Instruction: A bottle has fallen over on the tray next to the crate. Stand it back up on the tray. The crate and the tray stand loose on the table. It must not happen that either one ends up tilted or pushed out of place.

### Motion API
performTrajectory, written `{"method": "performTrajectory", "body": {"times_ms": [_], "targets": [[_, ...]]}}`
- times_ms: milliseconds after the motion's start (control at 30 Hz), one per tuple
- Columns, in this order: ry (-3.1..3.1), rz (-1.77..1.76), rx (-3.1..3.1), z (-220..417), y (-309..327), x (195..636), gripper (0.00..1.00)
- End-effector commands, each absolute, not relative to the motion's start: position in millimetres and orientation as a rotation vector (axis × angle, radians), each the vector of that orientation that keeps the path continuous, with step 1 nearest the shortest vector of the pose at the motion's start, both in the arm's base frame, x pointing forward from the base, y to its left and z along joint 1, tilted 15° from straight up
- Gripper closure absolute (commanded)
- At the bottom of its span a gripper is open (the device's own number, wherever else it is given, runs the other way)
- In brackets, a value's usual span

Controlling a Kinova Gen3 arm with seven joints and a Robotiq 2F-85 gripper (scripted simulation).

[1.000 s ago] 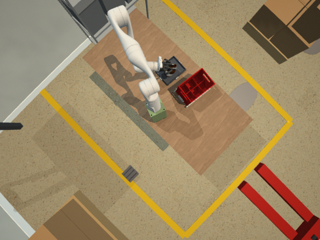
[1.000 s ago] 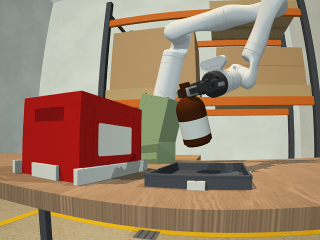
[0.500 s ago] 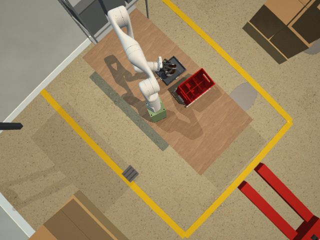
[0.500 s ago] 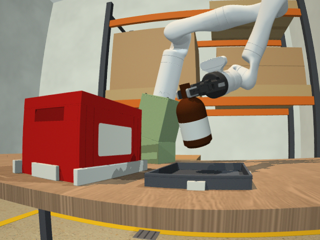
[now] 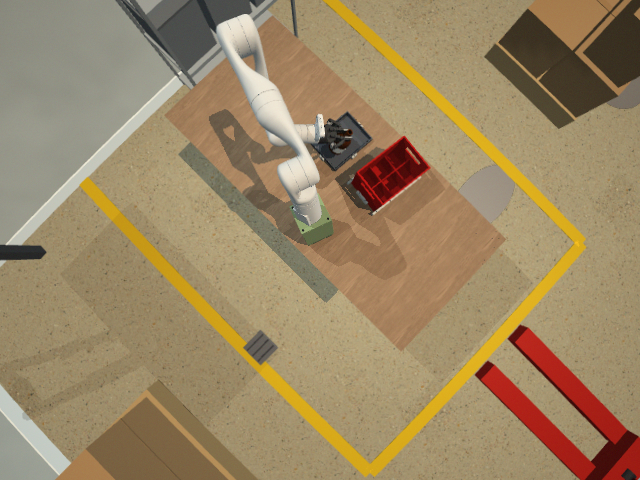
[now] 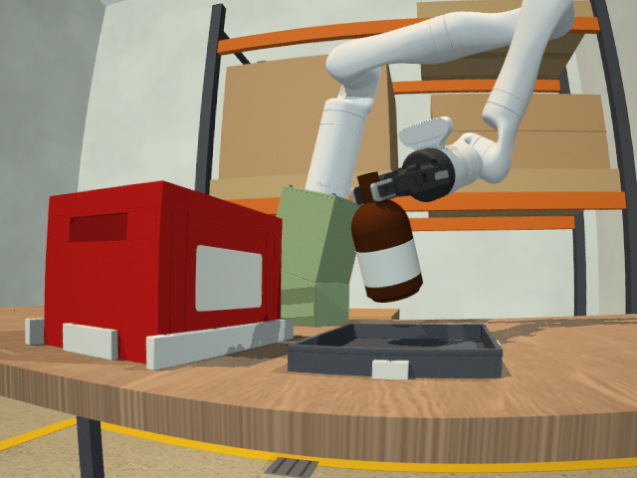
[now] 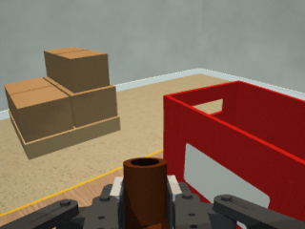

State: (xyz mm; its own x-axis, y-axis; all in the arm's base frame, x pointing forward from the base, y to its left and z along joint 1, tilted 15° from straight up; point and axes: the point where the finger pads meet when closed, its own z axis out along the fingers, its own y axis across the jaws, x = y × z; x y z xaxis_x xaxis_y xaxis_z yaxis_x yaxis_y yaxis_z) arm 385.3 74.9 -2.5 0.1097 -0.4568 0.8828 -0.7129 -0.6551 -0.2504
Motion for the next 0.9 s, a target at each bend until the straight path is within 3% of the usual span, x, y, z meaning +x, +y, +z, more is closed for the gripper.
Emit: {"method": "performTrajectory", "body": {"times_ms": [0,867], "targets": [[-1.16,1.566,2.147,-5.3,74.8,385.4,1.0],[-1.16,1.566,2.147,-30.9,80.6,388.9,1.0]]}}
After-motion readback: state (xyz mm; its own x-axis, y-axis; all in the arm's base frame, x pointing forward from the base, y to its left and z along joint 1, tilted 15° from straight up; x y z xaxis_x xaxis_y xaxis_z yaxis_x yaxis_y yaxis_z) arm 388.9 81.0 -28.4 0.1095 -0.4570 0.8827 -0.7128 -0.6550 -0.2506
